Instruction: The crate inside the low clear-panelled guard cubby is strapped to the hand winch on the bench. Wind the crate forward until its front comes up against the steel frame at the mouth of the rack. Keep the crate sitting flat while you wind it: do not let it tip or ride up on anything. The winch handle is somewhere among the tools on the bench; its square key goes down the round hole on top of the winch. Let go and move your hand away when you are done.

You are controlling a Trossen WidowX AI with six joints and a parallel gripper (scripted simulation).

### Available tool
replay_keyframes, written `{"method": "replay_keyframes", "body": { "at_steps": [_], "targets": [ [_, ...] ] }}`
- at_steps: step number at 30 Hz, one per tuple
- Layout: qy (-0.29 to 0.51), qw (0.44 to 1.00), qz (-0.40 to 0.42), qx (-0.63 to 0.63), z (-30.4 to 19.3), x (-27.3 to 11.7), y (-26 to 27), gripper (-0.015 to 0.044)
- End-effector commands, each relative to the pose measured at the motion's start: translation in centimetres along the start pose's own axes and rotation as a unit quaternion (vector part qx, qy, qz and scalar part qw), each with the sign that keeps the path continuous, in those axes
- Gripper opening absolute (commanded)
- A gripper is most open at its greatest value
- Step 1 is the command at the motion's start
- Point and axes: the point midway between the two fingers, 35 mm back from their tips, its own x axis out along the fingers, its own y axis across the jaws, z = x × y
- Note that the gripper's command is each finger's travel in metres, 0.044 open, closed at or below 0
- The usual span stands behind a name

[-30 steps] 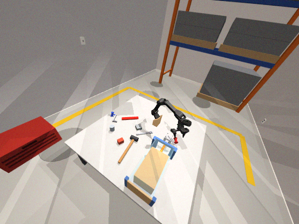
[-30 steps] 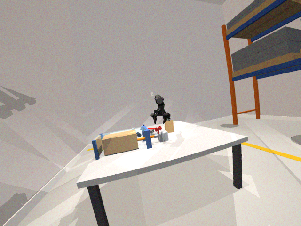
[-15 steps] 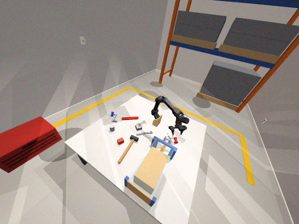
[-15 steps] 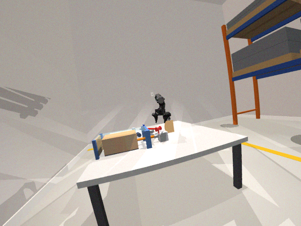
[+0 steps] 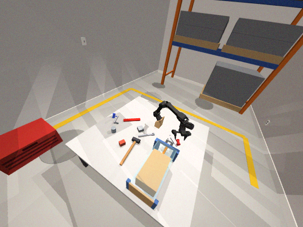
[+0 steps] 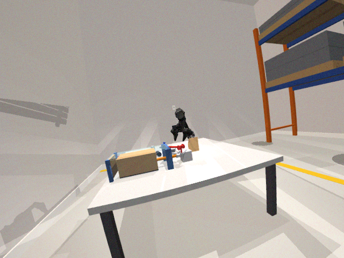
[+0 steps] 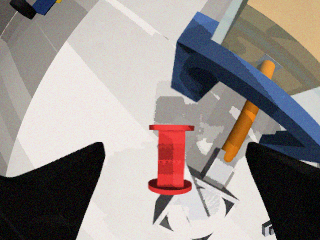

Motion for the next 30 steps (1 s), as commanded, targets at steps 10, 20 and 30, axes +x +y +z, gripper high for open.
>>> {"method": "replay_keyframes", "body": {
  "at_steps": [10, 20, 30],
  "targets": [
    [-0.002, 1.000, -0.003, 0.007, -0.2, 1.5, 0.1, 0.0440],
    [-0.002, 1.000, -0.003, 0.007, -0.9, 3.0, 0.1, 0.0440],
    [-0.002, 1.000, -0.003, 0.007, -1.6, 4.5, 0.1, 0.0440]
  ]
}}
